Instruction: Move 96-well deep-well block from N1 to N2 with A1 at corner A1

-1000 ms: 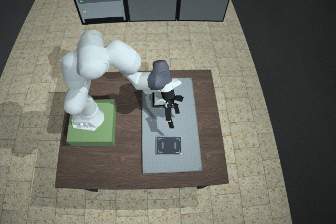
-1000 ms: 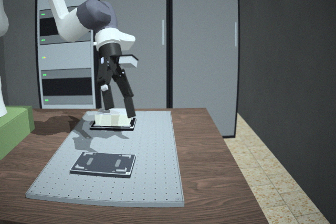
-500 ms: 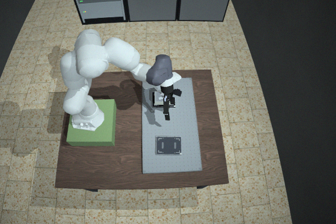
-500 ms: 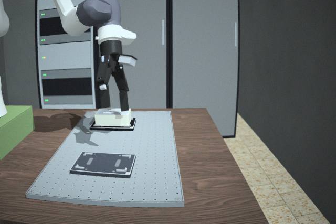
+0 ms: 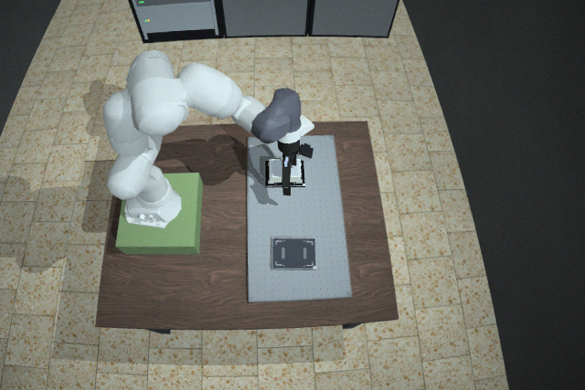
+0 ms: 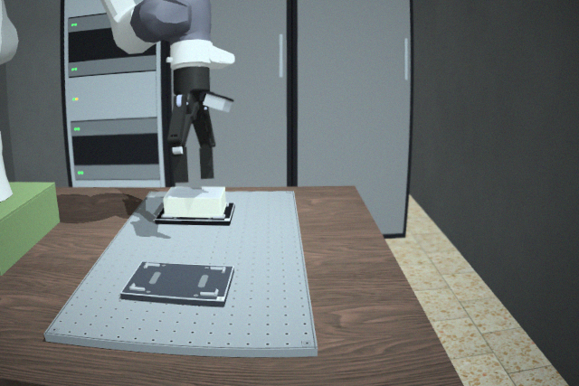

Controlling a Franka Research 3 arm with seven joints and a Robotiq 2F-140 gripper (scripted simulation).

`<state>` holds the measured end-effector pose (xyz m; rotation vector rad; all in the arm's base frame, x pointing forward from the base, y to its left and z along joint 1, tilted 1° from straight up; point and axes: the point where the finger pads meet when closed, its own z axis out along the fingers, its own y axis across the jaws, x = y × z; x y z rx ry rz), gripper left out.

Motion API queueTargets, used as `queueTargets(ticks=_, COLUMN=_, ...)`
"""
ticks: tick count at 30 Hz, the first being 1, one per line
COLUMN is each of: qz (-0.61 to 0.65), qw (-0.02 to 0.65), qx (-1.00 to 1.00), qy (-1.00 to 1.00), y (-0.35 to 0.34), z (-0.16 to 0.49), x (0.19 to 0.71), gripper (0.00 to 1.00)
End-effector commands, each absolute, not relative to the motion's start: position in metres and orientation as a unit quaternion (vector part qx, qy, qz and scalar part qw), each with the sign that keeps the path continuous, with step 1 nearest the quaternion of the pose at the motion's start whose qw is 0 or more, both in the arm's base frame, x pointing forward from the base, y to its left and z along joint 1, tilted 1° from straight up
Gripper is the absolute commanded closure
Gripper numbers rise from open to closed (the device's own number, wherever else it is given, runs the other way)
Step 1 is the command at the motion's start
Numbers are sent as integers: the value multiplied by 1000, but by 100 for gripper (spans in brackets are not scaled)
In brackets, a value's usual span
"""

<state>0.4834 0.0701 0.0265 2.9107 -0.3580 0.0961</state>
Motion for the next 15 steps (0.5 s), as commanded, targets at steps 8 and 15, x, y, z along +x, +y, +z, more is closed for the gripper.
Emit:
queueTargets(ticks=8, qz=5, qw=33, qx=998, qy=-48, y=116, z=25, x=475, gripper=0)
queueTargets(ticks=15, qz=2, qw=-1, qx=1000, qy=-31, y=140, z=26, x=472, gripper=0)
